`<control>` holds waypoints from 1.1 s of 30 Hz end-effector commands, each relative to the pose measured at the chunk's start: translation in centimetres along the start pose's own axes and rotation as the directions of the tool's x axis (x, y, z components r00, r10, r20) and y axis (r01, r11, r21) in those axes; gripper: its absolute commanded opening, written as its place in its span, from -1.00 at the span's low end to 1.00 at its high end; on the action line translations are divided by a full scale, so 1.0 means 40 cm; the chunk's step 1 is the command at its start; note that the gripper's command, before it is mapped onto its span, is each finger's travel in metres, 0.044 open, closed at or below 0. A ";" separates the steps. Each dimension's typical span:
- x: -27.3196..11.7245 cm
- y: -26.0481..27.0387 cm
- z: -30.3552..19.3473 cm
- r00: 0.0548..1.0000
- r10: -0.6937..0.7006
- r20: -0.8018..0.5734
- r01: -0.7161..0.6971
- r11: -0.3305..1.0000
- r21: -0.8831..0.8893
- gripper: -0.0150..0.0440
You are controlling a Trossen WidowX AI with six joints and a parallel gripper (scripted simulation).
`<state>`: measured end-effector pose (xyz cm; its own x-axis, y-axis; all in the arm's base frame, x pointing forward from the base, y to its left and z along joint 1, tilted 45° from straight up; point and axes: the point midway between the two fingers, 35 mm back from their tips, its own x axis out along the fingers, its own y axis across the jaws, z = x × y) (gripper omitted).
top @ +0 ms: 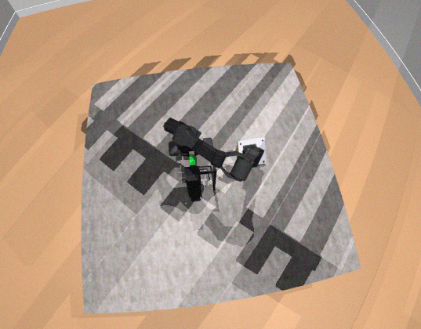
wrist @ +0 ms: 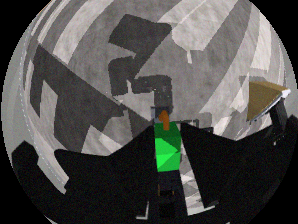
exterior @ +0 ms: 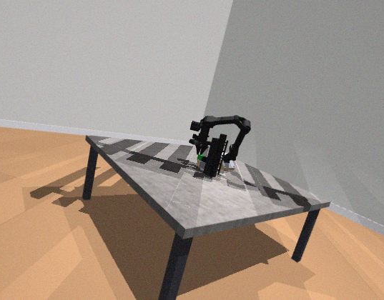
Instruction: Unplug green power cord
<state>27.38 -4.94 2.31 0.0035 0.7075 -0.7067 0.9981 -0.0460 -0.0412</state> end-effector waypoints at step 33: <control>-0.032 0.001 0.143 1.000 0.004 0.012 -0.004 1.000 0.000 1.00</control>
<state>27.16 -9.86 -0.76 0.0123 0.6996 -0.7145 0.9979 -0.0542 -0.0359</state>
